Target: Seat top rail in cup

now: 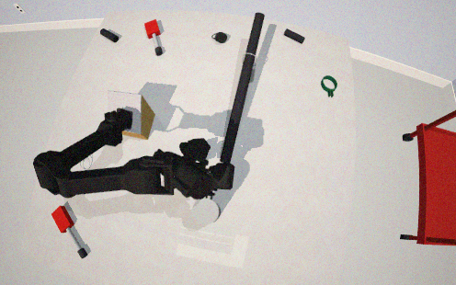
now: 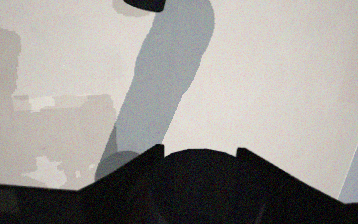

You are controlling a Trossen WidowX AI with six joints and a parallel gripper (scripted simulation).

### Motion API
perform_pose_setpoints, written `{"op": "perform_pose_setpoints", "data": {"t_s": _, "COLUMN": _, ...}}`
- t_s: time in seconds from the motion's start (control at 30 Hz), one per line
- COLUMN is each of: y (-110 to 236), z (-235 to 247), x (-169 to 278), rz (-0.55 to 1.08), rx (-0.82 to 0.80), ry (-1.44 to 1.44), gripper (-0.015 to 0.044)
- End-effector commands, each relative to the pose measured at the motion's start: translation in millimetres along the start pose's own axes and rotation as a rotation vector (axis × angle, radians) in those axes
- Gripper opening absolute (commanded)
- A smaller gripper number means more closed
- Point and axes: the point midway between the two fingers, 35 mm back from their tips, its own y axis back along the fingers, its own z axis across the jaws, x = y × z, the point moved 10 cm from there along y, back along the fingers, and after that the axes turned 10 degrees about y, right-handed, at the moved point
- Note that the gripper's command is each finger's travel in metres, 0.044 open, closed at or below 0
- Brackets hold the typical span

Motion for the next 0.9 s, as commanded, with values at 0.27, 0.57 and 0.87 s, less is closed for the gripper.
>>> {"op": "perform_pose_setpoints", "data": {"t_s": 0.27, "y": -5, "z": -8, "x": -3, "rz": 0.036, "rx": -0.005, "ry": -0.073, "gripper": 0.0000}}
{"op": "perform_pose_setpoints", "data": {"t_s": 0.57, "y": -6, "z": -11, "x": -4, "rz": 0.048, "rx": -0.008, "ry": -0.095, "gripper": 0.0000}}
{"op": "perform_pose_setpoints", "data": {"t_s": 0.87, "y": -8, "z": -14, "x": -5, "rz": 0.067, "rx": -0.011, "ry": -0.129, "gripper": 0.0000}}
